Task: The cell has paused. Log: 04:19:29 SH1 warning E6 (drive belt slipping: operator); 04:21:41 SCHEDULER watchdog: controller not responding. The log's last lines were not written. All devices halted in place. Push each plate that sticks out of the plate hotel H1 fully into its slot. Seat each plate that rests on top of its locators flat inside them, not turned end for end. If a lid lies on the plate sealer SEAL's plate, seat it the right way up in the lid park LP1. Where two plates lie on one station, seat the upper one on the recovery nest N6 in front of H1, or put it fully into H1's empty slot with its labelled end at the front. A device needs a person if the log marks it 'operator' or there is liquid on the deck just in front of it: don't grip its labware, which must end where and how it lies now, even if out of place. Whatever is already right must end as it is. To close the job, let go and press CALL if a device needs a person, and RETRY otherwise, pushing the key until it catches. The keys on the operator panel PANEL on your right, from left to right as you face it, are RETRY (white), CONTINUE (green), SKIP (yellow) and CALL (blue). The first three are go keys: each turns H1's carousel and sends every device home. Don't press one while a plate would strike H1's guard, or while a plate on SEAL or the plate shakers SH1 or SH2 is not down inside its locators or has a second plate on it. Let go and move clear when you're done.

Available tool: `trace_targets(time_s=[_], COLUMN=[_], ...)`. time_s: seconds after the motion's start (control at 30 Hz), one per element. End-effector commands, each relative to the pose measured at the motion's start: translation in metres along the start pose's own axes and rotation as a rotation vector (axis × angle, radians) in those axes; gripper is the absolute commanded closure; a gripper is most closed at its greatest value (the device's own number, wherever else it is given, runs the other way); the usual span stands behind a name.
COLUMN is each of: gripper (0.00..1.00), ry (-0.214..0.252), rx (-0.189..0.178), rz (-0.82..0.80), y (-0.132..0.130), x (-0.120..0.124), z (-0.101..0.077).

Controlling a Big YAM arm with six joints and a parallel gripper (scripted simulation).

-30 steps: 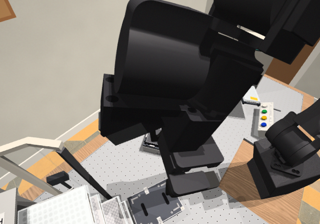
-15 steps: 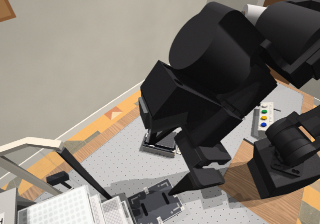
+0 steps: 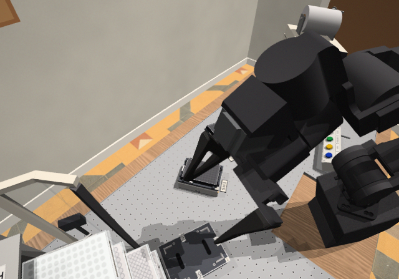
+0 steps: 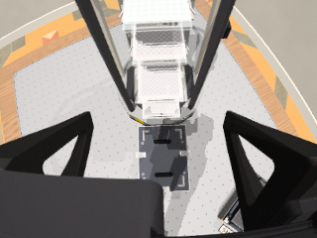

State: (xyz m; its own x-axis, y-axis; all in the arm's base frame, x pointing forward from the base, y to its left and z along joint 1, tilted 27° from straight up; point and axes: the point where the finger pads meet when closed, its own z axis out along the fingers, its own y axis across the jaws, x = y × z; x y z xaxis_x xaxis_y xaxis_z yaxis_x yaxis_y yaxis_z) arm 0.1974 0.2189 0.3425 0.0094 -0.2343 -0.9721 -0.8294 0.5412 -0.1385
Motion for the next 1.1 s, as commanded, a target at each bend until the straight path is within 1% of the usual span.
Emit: trace_targets(time_s=[0.0, 0.07, 0.1, 0.13, 0.17, 0.2, 0.27, 0.3, 0.43, 0.47, 0.57, 0.63, 1.07], gripper=[0.0, 0.0, 0.0, 0.0, 0.0, 0.0, 0.0, 0.0, 0.0, 0.0, 0.0, 0.0, 0.0], ry=[-0.101, -0.101, -0.104, -0.137, -0.144, -0.156, -0.156, -0.143, -0.144, -0.131, -0.132, -0.132, -0.131], rx=[0.012, 0.012, 0.005, 0.004, 0.004, -0.002, -0.002, 0.004, -0.006, -0.009, -0.011, -0.011, -0.013], rz=[-0.049, -0.049, -0.047, -0.055, -0.055, -0.054, -0.054, -0.055, -0.056, -0.051, -0.051, -0.051, -0.05], y=[-0.005, -0.005, -0.006, -0.006, -0.006, -0.005, -0.005, -0.006, -0.003, -0.003, -0.003, -0.003, -0.002], x=[-0.008, -0.008, -0.003, -0.006, -0.006, -0.021, -0.021, -0.006, -0.006, -0.001, 0.005, 0.005, 0.033], z=[-0.002, -0.002, 0.003, 0.0, 0.0, -0.004, -0.004, 0.0, 0.0, 0.005, 0.01, 0.01, 0.031])
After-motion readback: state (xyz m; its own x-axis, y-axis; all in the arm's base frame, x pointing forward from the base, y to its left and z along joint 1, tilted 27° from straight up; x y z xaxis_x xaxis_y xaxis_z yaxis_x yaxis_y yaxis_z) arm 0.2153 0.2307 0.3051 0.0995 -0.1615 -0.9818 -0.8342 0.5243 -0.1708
